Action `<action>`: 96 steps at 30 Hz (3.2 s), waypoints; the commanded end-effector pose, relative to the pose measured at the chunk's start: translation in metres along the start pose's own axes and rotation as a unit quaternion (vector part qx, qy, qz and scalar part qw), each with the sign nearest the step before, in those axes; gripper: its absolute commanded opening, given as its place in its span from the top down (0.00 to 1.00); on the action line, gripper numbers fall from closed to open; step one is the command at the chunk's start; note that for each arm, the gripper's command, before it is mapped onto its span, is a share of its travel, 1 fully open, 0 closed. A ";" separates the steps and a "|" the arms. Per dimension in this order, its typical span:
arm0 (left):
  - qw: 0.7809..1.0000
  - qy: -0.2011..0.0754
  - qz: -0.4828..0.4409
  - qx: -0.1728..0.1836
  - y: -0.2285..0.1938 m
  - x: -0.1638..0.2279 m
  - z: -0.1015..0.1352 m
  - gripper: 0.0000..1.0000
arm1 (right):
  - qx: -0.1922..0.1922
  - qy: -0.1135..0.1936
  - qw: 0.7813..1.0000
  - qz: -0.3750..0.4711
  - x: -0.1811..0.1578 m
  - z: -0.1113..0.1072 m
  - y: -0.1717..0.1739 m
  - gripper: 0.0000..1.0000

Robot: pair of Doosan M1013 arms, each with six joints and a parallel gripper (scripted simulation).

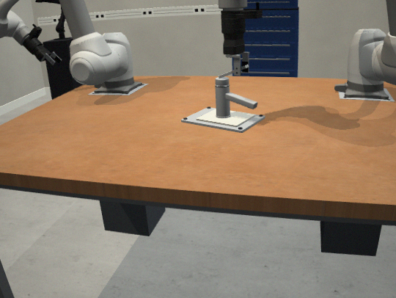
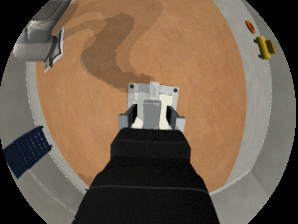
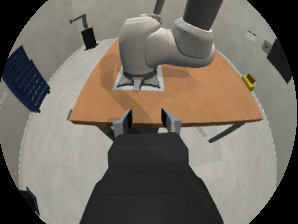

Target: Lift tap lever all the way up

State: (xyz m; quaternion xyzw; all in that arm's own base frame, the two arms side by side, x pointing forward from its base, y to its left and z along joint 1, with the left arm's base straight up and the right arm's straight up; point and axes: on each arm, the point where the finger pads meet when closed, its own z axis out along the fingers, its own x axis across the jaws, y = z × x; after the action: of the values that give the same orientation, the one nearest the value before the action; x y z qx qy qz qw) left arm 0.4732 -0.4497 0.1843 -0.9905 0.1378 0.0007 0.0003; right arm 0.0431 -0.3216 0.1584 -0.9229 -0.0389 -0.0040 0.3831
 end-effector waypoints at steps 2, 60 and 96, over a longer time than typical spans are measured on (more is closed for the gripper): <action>1.000 0.001 0.000 0.000 0.000 0.000 -0.001 0.00 | -0.001 0.000 1.000 0.000 0.000 -0.001 0.000 0.00; 1.000 0.001 0.000 0.000 0.000 0.000 -0.071 1.00 | -0.001 0.000 1.000 0.000 0.000 -0.001 0.000 0.00; 1.000 0.001 0.000 0.000 0.000 0.000 -0.071 1.00 | -0.001 0.000 1.000 0.000 0.000 -0.001 0.000 0.00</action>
State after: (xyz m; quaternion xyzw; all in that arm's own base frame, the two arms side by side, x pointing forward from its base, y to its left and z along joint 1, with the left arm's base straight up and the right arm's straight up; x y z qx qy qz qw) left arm 0.4733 -0.4498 0.2542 -0.9905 0.1378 0.0007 0.0003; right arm 0.0431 -0.3216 0.1584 -0.9229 -0.0389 -0.0040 0.3831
